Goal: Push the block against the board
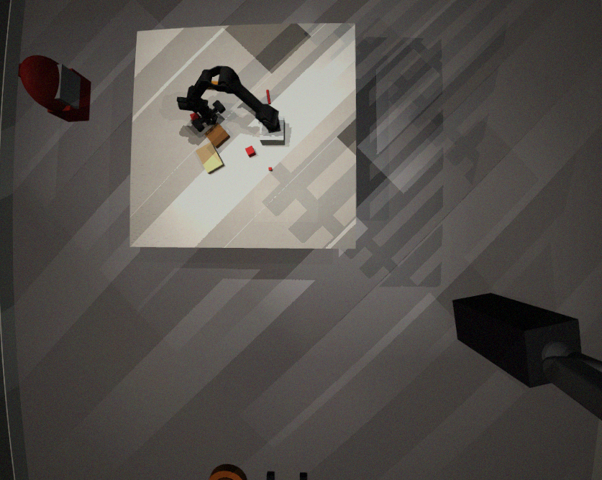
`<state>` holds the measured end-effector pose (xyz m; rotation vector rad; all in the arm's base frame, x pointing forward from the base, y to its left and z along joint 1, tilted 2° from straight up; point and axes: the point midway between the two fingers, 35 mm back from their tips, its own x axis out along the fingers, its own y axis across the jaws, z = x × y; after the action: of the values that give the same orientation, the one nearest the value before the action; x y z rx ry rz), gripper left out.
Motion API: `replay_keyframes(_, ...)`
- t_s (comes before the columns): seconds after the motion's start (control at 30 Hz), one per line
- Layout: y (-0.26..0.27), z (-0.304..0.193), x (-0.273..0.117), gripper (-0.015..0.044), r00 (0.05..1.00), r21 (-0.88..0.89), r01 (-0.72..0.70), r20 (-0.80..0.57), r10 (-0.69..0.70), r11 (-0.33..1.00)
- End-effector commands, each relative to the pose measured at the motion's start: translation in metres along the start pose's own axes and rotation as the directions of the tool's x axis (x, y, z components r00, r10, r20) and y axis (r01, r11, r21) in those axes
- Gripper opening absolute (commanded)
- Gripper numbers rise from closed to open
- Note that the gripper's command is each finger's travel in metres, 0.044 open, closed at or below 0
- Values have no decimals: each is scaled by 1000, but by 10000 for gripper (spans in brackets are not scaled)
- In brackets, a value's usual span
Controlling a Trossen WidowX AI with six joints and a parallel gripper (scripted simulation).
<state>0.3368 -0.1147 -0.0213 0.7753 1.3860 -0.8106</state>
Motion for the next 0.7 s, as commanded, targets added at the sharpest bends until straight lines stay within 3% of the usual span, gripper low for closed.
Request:
replay_keyframes(0.0,-1,-5,1,0,1000,2,2,-5,-2,1000)
replay_keyframes(0.67,0,-19,1,0,1000,2,2,-6,-2,1000)
